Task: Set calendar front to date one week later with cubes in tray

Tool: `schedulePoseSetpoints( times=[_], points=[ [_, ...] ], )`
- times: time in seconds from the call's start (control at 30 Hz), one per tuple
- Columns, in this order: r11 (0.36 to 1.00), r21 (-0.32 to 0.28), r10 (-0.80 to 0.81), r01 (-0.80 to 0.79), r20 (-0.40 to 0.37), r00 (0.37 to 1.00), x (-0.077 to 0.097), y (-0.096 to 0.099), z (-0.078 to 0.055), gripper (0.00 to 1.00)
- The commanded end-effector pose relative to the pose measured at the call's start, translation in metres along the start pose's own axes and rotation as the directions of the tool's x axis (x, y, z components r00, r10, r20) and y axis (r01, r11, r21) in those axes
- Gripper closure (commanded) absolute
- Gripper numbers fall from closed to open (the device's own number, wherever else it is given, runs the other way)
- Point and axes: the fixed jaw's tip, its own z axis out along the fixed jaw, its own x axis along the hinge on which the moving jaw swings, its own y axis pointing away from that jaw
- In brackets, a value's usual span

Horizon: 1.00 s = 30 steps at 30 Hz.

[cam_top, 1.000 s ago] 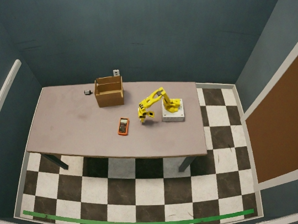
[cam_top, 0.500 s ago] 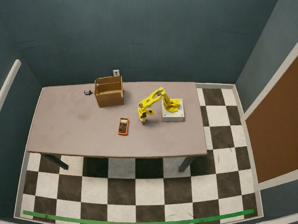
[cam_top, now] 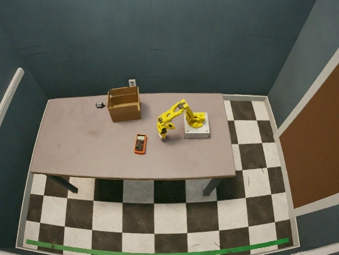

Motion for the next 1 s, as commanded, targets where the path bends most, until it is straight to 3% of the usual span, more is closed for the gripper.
schedulePoseSetpoints(
  times=[0.0, 0.97],
  points=[
    [1.000, 0.001, -0.017, 0.017, -0.003, 1.000, 0.0022, 0.0015, 0.0020, 1.00],
    [0.999, 0.001, -0.034, 0.034, -0.007, 0.999, 0.0030, 0.0048, 0.0014, 1.00]
  ],
)
